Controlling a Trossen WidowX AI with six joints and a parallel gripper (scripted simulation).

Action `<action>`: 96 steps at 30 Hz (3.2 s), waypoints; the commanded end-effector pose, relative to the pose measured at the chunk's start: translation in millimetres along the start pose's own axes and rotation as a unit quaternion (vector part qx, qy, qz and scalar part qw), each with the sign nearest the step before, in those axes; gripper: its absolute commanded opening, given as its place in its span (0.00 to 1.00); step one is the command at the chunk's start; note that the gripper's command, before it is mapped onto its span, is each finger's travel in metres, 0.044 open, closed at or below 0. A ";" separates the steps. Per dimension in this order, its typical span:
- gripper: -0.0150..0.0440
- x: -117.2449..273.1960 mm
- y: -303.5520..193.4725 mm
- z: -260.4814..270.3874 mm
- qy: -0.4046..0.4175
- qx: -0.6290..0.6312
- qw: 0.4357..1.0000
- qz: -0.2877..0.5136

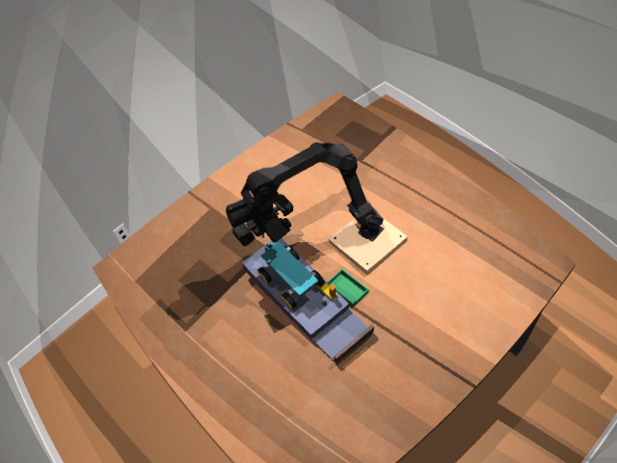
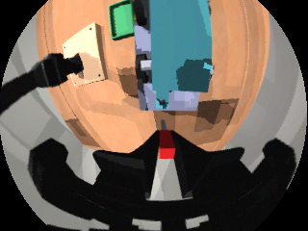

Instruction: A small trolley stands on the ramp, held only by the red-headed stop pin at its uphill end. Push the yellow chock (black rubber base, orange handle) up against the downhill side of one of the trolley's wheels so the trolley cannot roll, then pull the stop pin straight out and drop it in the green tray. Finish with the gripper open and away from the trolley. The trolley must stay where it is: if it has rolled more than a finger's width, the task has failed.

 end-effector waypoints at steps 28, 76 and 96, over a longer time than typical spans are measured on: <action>0.25 -5.7 -15.7 82.3 0.007 0.003 1.000 0.002; 0.25 18.7 144.9 98.5 0.008 0.004 1.000 -0.006; 0.25 28.5 226.0 113.6 0.009 0.004 1.000 -0.010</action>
Point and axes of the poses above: the point midway between the two fingers, 35 mm back from their tips, its own x axis back along the fingers, its own z axis across the jaws, y = z × x, the point moved 4 cm from there along x, back along the fingers, and after that the axes turned 7 degrees about -x, right-handed, at the moved point
